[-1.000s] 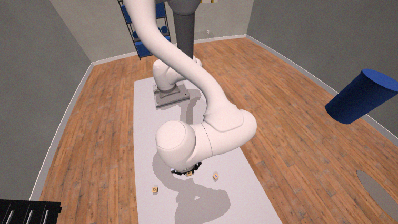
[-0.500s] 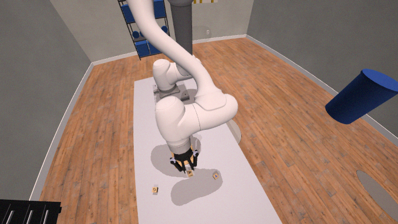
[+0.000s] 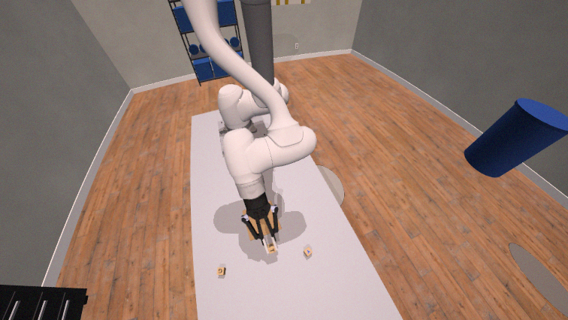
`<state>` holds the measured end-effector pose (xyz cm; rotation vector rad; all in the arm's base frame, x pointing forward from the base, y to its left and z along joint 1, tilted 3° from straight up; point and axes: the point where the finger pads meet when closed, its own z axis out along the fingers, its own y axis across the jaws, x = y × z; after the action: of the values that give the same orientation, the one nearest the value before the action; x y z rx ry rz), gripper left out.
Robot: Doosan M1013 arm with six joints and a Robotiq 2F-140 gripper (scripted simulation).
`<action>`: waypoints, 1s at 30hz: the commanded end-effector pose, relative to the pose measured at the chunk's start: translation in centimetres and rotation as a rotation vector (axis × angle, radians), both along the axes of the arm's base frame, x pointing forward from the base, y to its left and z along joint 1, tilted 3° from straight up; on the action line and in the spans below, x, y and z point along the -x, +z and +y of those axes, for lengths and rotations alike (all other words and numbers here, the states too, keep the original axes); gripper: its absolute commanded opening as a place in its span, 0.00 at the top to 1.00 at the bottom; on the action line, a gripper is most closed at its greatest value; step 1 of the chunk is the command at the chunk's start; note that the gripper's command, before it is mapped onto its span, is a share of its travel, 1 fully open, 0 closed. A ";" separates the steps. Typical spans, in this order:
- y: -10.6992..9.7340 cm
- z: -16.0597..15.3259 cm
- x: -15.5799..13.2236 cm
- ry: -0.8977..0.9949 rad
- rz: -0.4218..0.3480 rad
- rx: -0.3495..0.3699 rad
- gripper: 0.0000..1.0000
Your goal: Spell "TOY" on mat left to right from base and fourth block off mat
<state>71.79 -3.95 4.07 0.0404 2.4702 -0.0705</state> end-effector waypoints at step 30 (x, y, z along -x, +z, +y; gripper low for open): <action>-2.7 -0.3 0.5 0.005 -0.342 0.030 0.87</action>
<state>71.52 -4.27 2.86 0.0328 2.1226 -0.0882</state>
